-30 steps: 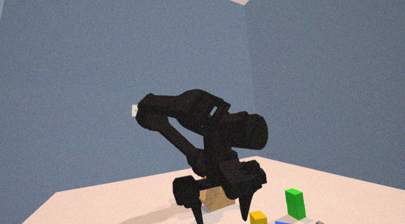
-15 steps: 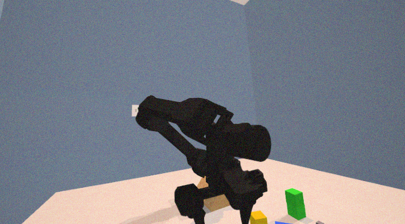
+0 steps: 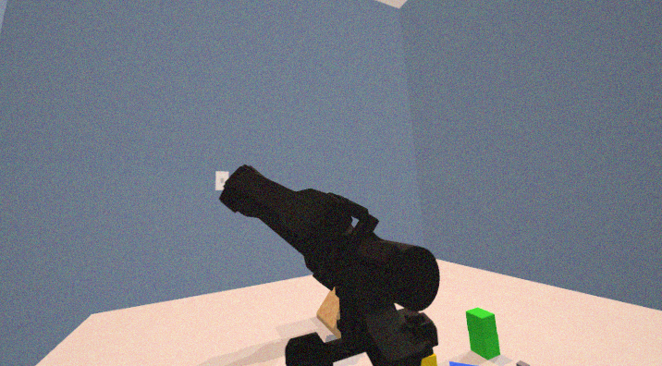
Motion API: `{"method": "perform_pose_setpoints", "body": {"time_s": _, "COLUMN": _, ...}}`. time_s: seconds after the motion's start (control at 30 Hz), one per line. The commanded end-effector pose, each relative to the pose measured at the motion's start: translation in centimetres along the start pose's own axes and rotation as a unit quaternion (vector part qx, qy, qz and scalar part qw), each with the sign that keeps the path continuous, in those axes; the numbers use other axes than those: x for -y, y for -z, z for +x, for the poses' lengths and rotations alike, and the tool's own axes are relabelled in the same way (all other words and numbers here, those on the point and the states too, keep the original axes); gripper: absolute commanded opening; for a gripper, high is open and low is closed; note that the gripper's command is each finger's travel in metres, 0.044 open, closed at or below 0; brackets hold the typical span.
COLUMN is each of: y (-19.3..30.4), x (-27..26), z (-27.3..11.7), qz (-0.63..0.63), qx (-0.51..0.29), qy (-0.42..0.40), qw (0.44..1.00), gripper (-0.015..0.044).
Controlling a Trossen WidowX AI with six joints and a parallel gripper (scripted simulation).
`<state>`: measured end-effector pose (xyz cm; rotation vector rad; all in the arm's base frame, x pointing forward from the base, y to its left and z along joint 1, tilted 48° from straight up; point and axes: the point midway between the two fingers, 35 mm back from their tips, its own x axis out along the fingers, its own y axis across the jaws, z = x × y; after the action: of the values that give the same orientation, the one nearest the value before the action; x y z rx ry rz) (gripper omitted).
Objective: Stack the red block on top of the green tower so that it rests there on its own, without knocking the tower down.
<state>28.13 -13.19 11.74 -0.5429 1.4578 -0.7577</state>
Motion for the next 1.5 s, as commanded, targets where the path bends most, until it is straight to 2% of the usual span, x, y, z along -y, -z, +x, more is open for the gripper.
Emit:
{"method": "perform_pose_setpoints", "body": {"time_s": 0.0, "y": 0.0, "x": 0.1, "z": 0.7, "qz": -0.002, "qx": 0.001, "qy": 0.002, "qw": 1.000, "gripper": 0.0440}}
{"method": "perform_pose_setpoints", "body": {"time_s": 0.67, "y": 0.0, "x": 0.2, "z": 3.8, "qz": -0.002, "qx": 0.001, "qy": 0.003, "qw": 1.000, "gripper": 0.0440}}
{"method": "perform_pose_setpoints", "body": {"time_s": 1.17, "y": 0.0, "x": 0.2, "z": 3.9, "qz": -0.002, "qx": 0.001, "qy": 0.004, "qw": 1.000, "gripper": 0.0440}}
{"method": "perform_pose_setpoints", "body": {"time_s": 1.47, "y": 0.0, "x": 0.2, "z": 3.9, "qz": -0.002, "qx": 0.001, "qy": 0.004, "qw": 1.000, "gripper": 0.0204}}
